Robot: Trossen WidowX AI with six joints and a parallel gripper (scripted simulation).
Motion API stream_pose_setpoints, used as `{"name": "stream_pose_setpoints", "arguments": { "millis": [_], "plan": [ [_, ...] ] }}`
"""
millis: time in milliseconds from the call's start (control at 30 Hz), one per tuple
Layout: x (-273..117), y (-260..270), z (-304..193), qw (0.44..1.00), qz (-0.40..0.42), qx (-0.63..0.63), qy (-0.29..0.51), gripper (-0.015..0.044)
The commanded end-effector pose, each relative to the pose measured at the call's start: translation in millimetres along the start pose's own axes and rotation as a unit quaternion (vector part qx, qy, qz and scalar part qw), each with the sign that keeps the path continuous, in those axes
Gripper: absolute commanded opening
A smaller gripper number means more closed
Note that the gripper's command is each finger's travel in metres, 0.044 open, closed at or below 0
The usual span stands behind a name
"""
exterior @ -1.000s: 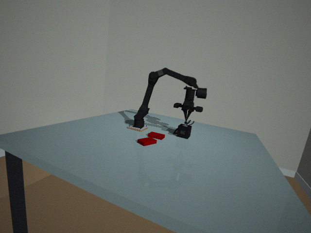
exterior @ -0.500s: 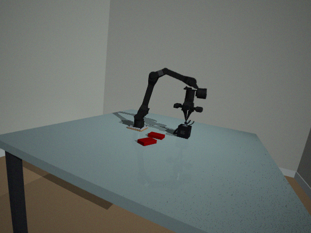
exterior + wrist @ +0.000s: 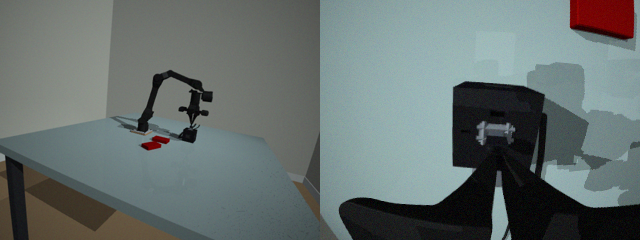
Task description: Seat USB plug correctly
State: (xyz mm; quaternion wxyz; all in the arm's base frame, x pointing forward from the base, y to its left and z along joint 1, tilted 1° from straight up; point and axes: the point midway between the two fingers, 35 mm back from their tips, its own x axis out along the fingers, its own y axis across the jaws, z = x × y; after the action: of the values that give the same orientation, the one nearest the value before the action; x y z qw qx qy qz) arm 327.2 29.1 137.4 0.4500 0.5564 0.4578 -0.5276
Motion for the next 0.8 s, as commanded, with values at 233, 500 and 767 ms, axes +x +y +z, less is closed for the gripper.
{"name": "stream_pose_setpoints", "arguments": {
  "millis": [233,500,767],
  "plan": [
    [2.3,-0.3,-0.4,1.000,-0.001,-0.002,0.002,0.0000],
    [3.3,-0.3,-0.3,1.000,-0.001,-0.002,0.002,0.0000],
    [4.3,-0.3,-0.3,1.000,-0.001,-0.002,0.002,0.0000]
  ]
}}
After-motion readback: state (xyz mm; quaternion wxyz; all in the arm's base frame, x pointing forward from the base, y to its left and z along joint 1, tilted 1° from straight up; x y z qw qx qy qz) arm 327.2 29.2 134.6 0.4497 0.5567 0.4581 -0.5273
